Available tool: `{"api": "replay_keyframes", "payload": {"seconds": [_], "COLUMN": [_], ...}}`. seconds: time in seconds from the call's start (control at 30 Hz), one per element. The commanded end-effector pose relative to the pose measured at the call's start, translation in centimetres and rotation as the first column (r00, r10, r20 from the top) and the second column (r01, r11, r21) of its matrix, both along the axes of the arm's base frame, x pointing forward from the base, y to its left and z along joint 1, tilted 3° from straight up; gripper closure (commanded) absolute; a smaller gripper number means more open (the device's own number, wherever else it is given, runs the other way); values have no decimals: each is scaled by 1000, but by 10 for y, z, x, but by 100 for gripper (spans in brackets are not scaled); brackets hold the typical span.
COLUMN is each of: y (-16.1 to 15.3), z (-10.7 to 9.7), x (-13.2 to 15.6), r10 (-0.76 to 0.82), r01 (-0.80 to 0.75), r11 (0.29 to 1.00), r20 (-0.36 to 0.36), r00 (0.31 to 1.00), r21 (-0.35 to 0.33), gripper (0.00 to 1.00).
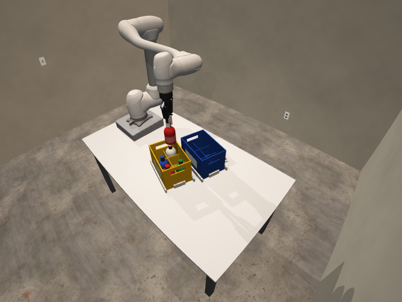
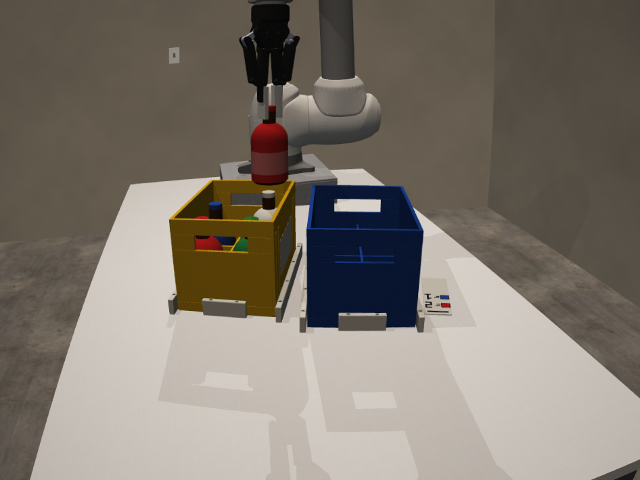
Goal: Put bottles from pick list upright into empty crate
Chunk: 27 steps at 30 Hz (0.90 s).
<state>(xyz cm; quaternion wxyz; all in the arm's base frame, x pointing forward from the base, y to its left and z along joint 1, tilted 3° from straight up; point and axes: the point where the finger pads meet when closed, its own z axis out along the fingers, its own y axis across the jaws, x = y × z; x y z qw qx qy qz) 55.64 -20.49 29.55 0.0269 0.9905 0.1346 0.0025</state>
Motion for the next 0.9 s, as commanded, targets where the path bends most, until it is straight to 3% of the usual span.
{"api": "replay_keyframes", "payload": {"seconds": [0.0,0.87], "y": [4,39], "z": [0,-2], "x": [3,29], "r10": [0,0], "r01": [0,0], "r11": [1000,1000], "r20": [0,0], "r00": [1000,1000], "r21": [0,0], "gripper": [100,100]}}
